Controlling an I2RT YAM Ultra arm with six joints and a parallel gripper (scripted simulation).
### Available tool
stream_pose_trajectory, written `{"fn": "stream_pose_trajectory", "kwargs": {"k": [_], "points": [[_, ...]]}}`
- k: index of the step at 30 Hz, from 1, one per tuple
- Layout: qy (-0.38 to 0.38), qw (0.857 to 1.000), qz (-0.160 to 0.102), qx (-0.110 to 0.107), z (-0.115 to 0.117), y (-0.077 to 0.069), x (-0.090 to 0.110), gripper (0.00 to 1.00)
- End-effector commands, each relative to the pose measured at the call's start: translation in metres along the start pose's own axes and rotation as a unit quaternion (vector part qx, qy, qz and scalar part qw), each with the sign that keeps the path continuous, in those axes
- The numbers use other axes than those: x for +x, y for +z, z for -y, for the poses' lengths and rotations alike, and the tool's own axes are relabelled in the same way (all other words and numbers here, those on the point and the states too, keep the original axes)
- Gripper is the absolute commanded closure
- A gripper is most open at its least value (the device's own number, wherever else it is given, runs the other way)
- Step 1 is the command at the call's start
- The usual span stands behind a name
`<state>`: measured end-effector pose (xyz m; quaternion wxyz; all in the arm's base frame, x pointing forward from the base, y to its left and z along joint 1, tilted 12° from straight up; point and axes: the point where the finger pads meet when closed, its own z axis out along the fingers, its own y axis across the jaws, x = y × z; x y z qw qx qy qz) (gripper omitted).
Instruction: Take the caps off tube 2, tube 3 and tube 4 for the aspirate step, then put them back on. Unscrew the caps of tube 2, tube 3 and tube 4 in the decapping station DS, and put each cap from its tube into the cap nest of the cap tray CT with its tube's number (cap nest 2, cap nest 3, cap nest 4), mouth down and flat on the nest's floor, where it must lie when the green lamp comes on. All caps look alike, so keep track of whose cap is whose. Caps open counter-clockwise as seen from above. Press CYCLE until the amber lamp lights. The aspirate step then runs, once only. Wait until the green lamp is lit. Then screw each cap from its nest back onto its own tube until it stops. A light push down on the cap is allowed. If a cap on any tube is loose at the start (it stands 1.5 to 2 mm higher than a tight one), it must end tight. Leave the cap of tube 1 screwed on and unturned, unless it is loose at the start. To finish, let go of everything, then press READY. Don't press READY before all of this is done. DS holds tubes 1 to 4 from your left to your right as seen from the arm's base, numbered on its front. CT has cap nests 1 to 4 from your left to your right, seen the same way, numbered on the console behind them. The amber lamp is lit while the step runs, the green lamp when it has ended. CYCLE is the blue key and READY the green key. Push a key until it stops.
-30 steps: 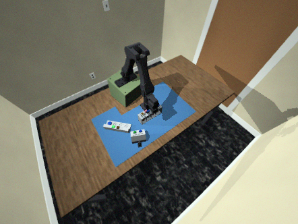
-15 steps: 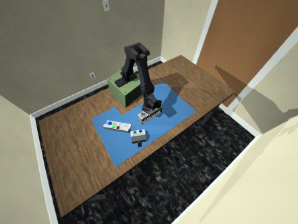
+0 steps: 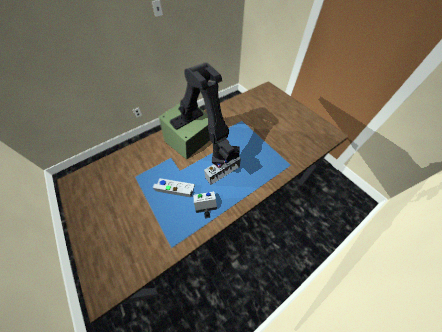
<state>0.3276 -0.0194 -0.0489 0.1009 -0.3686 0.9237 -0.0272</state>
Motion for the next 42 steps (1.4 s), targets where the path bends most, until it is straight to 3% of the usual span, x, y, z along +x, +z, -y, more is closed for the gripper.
{"fn": "stream_pose_trajectory", "kwargs": {"k": [1,7,12,17,20,27,34,36,42], "points": [[-0.002,1.0,0.004,0.005,0.0026,-0.0026,-0.0022,1.0],[-0.002,1.0,0.004,0.005,0.0026,-0.0026,-0.0022,1.0],[0.122,0.992,0.005,0.004,0.0027,-0.0025,-0.0021,1.0],[0.245,0.969,0.005,0.003,0.0026,-0.0023,-0.0021,1.0],[0.269,0.963,0.006,0.003,0.0027,-0.0022,-0.0021,1.0],[0.433,0.901,0.006,0.002,0.0027,-0.0021,-0.0021,1.0],[0.583,0.812,0.006,0.001,0.0027,-0.0019,-0.0021,1.0],[0.583,0.812,0.006,0.001,0.0027,-0.0019,-0.0021,1.0],[0.698,0.716,0.006,0.0,0.0027,-0.0017,-0.0021,1.0]]}}
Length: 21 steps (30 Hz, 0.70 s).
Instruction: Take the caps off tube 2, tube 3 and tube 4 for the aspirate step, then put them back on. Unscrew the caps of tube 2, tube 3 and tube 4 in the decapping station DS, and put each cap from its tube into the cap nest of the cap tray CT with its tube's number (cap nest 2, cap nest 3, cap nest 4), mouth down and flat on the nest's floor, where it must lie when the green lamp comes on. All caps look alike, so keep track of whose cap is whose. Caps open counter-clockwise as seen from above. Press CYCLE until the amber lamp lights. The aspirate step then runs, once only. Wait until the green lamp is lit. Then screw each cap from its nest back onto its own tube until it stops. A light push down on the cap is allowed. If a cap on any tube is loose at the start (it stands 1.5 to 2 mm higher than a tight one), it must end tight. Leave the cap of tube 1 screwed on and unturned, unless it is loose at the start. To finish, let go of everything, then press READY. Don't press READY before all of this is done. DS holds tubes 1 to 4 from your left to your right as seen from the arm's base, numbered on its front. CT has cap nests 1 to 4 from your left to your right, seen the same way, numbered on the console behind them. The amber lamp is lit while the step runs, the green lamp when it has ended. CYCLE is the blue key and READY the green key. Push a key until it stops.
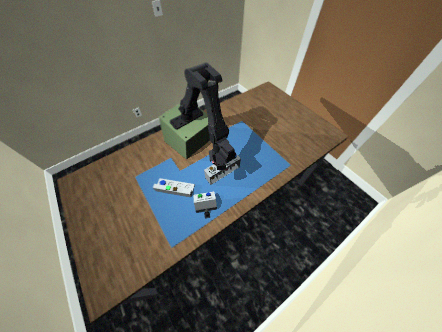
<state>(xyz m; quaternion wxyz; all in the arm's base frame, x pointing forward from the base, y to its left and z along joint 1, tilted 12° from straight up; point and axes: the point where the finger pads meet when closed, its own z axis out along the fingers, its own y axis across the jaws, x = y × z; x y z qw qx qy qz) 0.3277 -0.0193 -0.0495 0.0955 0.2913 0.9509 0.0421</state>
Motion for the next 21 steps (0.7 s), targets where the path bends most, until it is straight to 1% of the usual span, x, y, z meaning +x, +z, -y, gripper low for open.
{"fn": "stream_pose_trajectory", "kwargs": {"k": [1,3,13,14,21], "points": [[0.12,0.993,0.005,-0.004,-0.0015,-0.0023,-0.0031,1.0],[0.164,0.986,0.005,-0.004,-0.0015,-0.002,-0.0031,1.0],[0.164,0.986,0.005,-0.004,-0.0015,-0.002,-0.0031,1.0],[0.164,0.986,0.005,-0.004,-0.0015,-0.002,-0.0031,0.51],[0.164,0.986,0.005,-0.004,-0.0015,-0.002,-0.0031,0.51]]}}
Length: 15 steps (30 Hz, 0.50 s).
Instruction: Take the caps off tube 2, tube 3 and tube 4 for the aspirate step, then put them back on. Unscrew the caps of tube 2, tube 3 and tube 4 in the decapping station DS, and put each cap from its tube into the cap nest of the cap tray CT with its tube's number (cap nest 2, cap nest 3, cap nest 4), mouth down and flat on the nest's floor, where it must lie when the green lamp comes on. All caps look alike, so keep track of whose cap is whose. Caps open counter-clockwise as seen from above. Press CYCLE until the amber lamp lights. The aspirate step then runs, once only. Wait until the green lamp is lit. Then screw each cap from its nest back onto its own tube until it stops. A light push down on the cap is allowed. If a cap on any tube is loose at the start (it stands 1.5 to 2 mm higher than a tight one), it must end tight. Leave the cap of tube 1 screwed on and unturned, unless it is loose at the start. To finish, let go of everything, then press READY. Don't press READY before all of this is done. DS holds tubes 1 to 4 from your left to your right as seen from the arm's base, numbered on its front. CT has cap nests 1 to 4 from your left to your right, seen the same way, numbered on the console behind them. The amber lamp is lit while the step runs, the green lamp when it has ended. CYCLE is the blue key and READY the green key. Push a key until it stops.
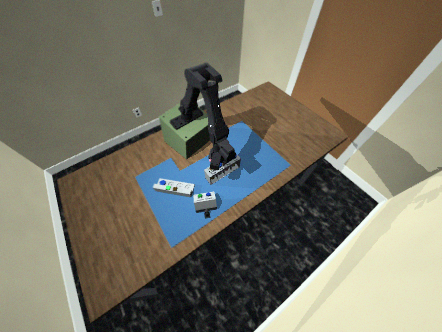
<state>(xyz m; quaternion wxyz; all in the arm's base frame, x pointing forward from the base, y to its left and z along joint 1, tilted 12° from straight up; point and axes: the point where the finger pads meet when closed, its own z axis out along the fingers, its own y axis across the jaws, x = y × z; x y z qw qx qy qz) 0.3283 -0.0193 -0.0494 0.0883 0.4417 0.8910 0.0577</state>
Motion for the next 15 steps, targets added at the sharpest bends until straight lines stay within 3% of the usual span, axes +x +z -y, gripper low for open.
{"fn": "stream_pose_trajectory", "kwargs": {"k": [1,7,15], "points": [[0.002,1.0,0.004,-0.004,-0.002,-0.002,-0.002,0.51],[0.002,1.0,0.004,-0.004,-0.002,-0.008,-0.002,0.51],[0.002,1.0,0.004,-0.004,-0.002,-0.032,-0.002,0.51]]}}
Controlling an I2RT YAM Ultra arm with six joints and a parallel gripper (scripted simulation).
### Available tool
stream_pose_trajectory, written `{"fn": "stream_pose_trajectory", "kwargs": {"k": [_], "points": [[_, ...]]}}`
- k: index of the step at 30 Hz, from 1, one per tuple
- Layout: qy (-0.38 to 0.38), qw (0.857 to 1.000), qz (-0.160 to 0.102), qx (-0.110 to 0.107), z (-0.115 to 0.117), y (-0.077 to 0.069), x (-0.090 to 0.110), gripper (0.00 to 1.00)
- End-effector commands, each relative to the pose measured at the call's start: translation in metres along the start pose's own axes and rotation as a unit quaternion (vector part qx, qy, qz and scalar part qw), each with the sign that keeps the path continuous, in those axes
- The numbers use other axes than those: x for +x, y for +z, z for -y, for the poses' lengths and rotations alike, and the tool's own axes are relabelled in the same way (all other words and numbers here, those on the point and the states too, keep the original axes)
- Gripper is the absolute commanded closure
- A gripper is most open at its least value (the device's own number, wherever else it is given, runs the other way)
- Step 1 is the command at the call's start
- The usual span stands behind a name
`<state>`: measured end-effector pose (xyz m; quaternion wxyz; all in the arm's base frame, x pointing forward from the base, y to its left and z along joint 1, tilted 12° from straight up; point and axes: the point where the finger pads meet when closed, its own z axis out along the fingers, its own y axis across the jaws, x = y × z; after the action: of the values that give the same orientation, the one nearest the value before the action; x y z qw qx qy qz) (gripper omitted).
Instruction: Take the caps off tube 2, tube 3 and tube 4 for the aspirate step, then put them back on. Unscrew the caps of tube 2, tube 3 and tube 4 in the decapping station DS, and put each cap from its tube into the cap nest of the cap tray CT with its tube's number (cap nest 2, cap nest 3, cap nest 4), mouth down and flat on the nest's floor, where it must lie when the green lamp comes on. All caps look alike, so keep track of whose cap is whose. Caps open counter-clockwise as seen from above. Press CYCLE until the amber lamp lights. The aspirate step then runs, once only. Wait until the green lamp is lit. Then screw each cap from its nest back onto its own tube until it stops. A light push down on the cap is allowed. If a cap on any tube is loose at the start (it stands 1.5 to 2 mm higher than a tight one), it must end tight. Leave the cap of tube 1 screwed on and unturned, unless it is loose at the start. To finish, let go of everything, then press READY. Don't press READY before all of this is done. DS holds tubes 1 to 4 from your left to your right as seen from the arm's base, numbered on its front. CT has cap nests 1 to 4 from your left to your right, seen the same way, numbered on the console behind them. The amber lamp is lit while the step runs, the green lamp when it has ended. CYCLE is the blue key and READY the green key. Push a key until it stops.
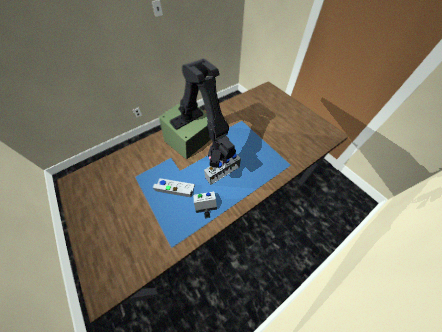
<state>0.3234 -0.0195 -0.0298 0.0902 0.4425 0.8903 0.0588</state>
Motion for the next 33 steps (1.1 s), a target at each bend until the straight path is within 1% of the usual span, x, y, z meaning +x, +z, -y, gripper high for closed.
{"fn": "stream_pose_trajectory", "kwargs": {"k": [1,5,9,10,24,26,33], "points": [[0.001,1.0,0.003,-0.002,-0.002,-0.015,-0.003,0.51],[0.001,1.0,0.003,-0.002,-0.002,-0.027,-0.003,0.51],[0.001,1.0,0.003,-0.002,-0.002,-0.028,-0.003,0.51],[-0.009,1.0,0.003,-0.002,0.005,-0.028,-0.006,0.53],[-0.009,1.0,0.004,0.0,0.114,-0.028,-0.051,0.53],[-0.009,1.0,0.004,0.0,0.114,-0.028,-0.051,0.53],[-0.01,1.0,0.004,0.001,0.169,-0.028,-0.074,0.53]]}}
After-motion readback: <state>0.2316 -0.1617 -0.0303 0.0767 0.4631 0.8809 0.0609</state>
